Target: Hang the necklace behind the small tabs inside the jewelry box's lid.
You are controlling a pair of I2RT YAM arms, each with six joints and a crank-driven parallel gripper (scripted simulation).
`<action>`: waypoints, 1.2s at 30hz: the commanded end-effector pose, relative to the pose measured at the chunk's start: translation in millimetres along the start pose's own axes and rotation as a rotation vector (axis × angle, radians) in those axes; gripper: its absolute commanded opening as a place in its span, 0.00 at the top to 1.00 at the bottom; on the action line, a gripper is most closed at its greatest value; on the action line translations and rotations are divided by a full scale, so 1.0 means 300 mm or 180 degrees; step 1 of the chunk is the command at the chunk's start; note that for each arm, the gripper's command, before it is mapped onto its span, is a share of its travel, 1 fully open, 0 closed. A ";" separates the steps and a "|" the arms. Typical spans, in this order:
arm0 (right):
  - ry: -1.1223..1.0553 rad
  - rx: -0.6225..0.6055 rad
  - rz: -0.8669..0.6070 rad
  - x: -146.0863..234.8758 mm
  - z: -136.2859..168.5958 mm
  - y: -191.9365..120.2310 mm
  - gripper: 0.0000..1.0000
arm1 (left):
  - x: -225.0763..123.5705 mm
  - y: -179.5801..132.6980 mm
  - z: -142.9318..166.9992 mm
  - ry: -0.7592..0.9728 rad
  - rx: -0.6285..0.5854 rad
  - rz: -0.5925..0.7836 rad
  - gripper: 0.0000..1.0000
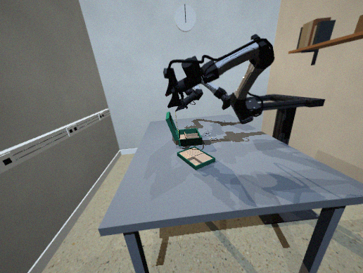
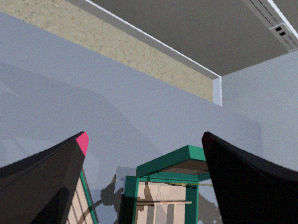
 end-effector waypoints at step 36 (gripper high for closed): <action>0.0060 -0.0035 -0.0087 0.005 -0.018 0.120 1.00 | 0.016 -0.019 -0.085 -0.0006 -0.0266 -0.0024 0.00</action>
Point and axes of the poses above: on each arm, the point where the finger pads meet when closed, its own y axis out along the fingers, its own x axis across the jaws, z = x × y, the point moved 8 cm from there along -y, back along the fingers, and after that the axes turned 12 degrees about y, right-handed, at the moved point
